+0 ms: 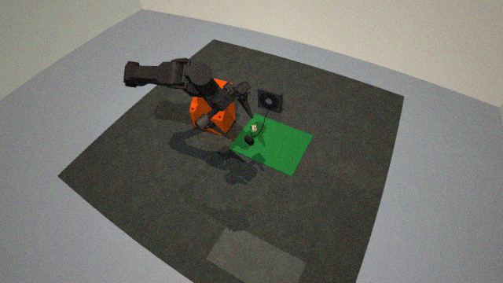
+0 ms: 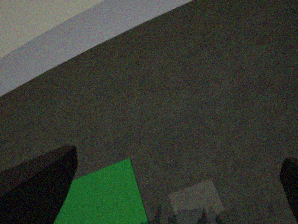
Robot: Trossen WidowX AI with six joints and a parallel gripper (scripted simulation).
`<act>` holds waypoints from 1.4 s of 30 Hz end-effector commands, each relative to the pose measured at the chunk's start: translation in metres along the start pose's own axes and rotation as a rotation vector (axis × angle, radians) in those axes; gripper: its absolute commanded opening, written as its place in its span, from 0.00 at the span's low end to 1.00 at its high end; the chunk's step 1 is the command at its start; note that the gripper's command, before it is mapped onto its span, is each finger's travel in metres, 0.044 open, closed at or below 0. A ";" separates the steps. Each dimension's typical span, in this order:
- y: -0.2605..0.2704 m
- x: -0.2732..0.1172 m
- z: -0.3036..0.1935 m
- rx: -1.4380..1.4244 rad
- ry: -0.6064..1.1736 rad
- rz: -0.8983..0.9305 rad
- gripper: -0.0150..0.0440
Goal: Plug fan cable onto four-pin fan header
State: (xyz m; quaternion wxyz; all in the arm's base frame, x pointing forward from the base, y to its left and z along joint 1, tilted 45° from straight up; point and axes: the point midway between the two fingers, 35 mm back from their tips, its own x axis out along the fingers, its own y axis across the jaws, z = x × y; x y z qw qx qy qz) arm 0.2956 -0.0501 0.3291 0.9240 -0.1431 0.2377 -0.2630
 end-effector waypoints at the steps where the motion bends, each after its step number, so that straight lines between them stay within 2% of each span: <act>1: 0.037 0.040 -0.050 -0.025 0.225 0.006 1.00; 8: 0.076 0.081 -0.153 -0.057 0.631 -0.074 1.00; 15: 0.085 0.084 -0.250 -0.104 0.993 -0.258 1.00; 23: 0.084 0.083 -0.256 -0.108 1.018 -0.276 1.00; 30: 0.068 0.124 -0.295 -0.109 1.017 -0.278 1.00; 42: 0.064 0.132 -0.303 -0.110 1.017 -0.278 1.00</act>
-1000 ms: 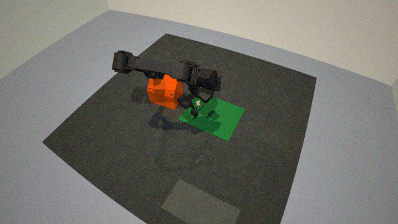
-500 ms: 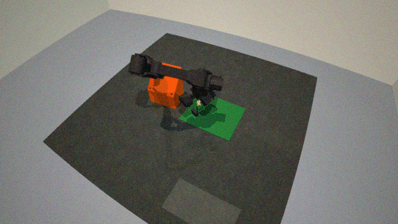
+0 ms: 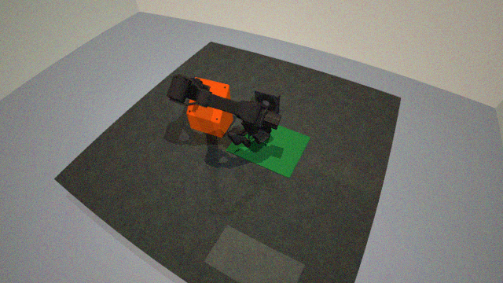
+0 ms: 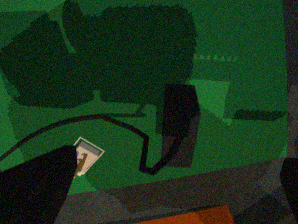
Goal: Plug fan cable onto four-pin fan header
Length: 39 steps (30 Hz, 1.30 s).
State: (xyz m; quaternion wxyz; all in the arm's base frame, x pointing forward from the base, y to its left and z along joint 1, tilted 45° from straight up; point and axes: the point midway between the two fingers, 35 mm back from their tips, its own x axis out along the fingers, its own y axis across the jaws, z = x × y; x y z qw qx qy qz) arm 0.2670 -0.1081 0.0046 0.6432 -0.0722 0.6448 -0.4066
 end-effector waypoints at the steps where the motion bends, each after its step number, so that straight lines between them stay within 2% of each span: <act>1: -0.001 0.009 0.000 -0.008 0.006 -0.007 1.00; 24: -0.002 0.038 0.006 -0.008 0.005 -0.009 1.00; 39: -0.001 0.035 0.007 -0.001 0.003 -0.004 0.33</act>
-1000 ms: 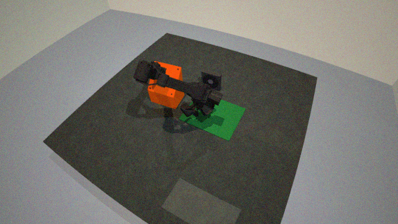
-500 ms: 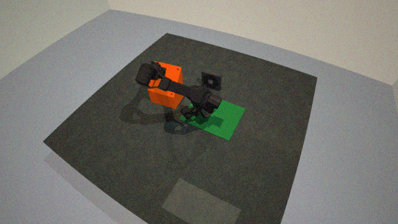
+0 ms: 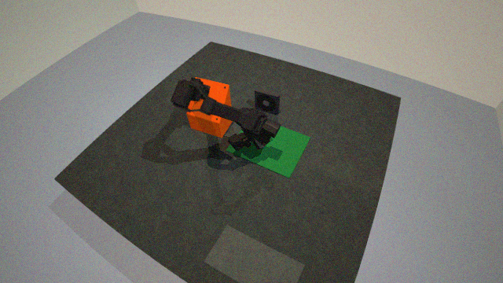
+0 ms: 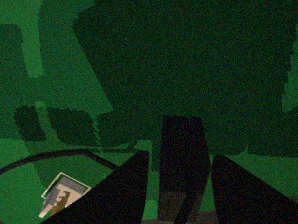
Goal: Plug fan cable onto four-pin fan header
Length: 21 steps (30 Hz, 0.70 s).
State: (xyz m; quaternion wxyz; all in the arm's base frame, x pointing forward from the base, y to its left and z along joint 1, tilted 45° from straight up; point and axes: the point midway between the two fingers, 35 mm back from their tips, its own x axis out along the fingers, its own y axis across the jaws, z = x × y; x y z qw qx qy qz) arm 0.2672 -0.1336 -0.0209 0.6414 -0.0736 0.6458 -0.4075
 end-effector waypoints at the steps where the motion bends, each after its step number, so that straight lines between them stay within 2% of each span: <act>1: 0.000 0.000 0.000 0.001 0.000 0.000 0.32; 6: 0.000 -0.001 0.000 0.001 0.000 0.000 0.25; 21: 0.004 -0.045 -0.008 -0.003 0.003 0.006 0.25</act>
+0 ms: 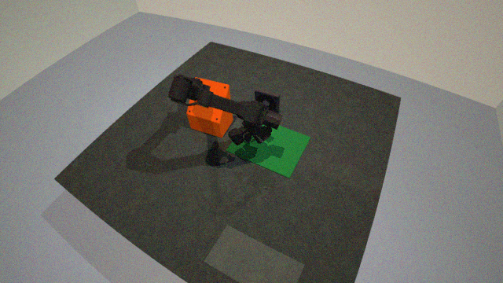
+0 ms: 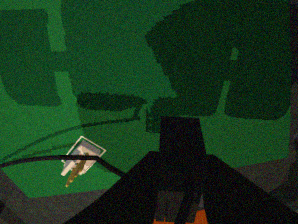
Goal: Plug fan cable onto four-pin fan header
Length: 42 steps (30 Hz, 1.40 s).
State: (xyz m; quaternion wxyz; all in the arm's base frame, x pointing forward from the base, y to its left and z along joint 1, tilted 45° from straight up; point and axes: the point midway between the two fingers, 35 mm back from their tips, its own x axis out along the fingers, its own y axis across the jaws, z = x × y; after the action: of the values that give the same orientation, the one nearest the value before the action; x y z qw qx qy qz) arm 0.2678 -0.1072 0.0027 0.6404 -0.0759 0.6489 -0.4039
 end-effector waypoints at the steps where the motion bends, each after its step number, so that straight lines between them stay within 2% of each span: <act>1: 0.001 -0.014 -0.002 0.007 0.000 0.005 0.25; 16: -0.002 -0.060 -0.017 0.004 0.002 -0.002 0.25; 21: -0.001 -0.062 -0.017 -0.017 -0.002 -0.002 0.25; 42: 0.056 -0.071 0.013 -0.685 -0.100 -0.041 0.25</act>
State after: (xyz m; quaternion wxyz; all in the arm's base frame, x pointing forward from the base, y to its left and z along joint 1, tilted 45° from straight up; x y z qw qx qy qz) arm 0.3057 -0.0373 0.0285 0.6119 -0.2811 0.7095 -0.2076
